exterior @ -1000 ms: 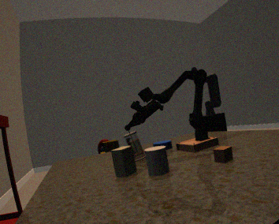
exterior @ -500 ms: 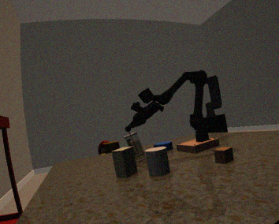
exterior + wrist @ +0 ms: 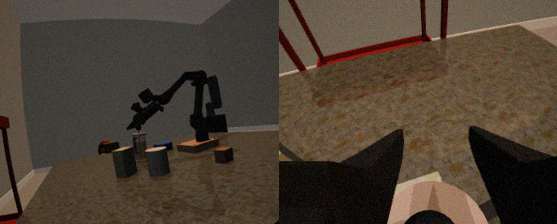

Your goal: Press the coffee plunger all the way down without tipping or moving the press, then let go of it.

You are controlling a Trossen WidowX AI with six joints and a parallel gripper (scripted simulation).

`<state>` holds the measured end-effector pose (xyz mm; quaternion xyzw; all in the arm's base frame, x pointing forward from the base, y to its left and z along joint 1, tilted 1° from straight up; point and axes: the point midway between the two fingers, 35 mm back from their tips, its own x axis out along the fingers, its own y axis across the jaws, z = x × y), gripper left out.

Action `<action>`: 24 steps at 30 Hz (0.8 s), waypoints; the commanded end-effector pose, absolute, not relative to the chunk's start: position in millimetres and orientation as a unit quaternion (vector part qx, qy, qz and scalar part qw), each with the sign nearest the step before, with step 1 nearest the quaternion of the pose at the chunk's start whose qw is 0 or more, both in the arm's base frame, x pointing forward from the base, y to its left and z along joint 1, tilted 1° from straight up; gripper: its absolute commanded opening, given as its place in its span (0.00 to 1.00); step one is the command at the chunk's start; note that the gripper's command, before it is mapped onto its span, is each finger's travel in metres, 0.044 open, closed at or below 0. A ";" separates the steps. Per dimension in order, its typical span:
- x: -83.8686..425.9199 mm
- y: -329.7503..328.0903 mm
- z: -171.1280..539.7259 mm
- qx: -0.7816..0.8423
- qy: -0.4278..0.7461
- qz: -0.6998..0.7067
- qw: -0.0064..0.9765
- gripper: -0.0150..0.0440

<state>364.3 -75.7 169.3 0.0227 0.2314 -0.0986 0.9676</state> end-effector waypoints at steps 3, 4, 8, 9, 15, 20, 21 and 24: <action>364.2 -75.7 169.2 0.023 0.232 -0.099 0.968 0.87; 364.2 -75.7 169.2 0.023 0.232 -0.099 0.968 0.91; 364.2 -75.7 169.2 0.023 0.232 -0.099 0.968 1.00; 364.2 -75.7 169.2 0.023 0.232 -0.099 0.968 1.00; 345.1 -71.6 210.1 0.024 0.236 -0.098 0.966 1.00; 317.3 -65.7 245.7 0.025 0.241 -0.098 0.965 1.00; 317.3 -65.7 245.0 0.025 0.241 -0.098 0.965 1.00; 318.5 -66.2 241.1 0.025 0.241 -0.098 0.965 1.00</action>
